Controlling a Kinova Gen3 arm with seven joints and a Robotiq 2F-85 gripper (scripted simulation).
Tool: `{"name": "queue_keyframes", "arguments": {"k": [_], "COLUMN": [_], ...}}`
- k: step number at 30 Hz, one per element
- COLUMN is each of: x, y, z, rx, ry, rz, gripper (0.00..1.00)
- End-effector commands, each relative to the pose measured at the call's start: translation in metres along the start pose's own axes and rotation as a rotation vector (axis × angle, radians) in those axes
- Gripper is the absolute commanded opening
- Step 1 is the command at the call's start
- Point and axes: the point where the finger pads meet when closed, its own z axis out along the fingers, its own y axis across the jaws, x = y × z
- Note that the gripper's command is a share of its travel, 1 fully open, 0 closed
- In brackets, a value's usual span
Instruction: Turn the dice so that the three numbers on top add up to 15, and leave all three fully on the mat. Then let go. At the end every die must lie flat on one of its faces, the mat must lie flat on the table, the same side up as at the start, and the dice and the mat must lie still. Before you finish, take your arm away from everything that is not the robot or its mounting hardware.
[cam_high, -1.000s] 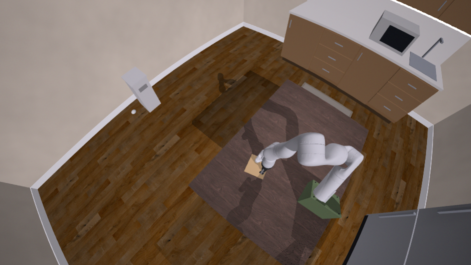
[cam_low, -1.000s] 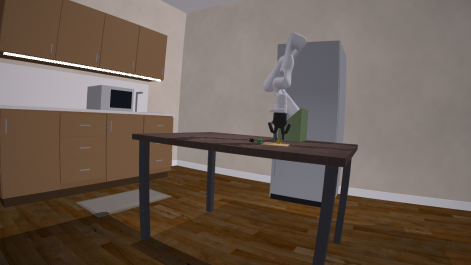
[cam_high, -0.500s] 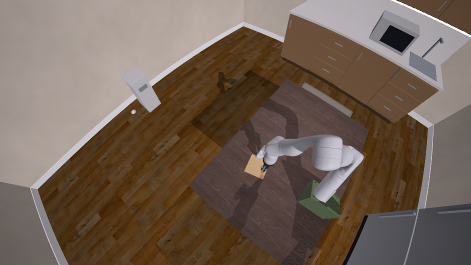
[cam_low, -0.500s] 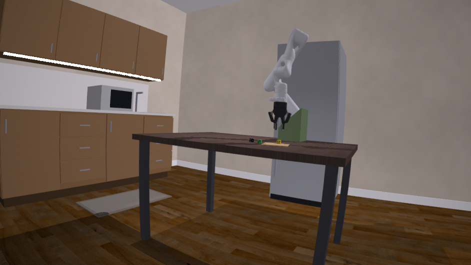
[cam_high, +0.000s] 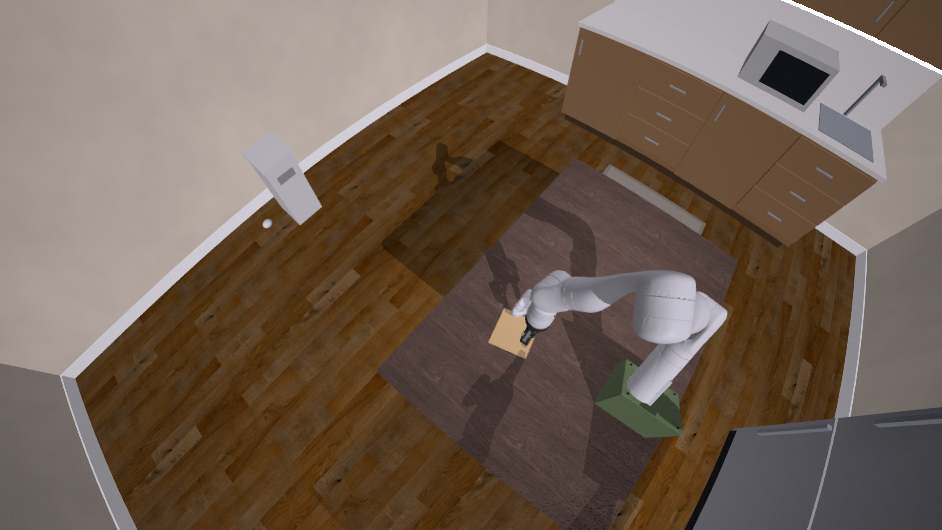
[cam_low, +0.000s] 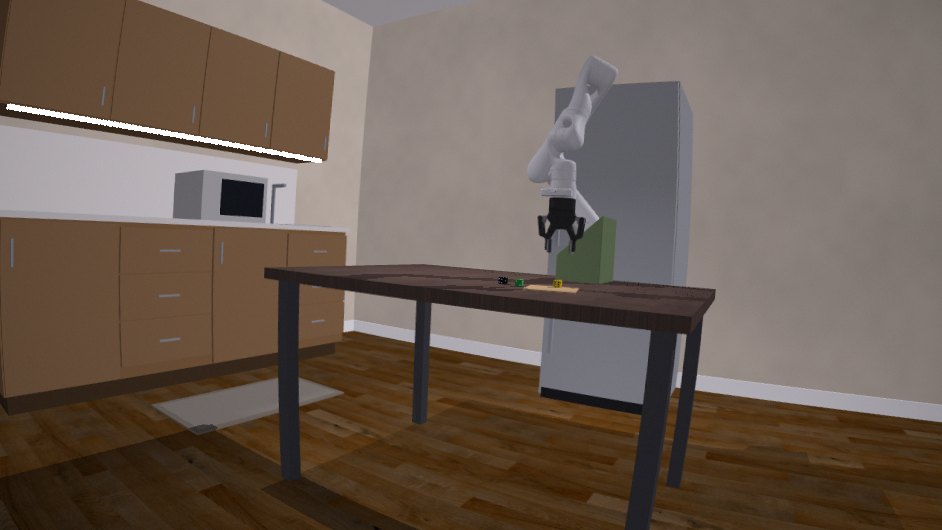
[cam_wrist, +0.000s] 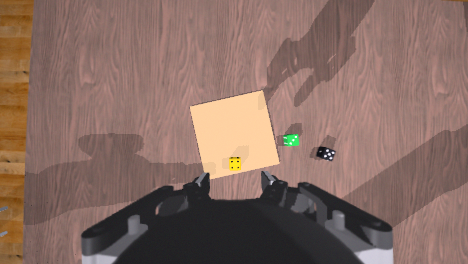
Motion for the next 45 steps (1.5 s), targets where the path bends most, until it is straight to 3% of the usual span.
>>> {"name": "queue_keyframes", "arguments": {"k": [1, 26, 45], "x": [0.000, 0.000, 0.005], "y": [0.000, 0.004, 0.043], "z": [-0.001, 0.000, 0.006], "rx": [0.001, -0.003, -0.012], "ry": [0.002, -0.005, -0.044], "rz": [0.000, -0.061, -0.612], "gripper": [1.00, 1.00, 1.00]}}
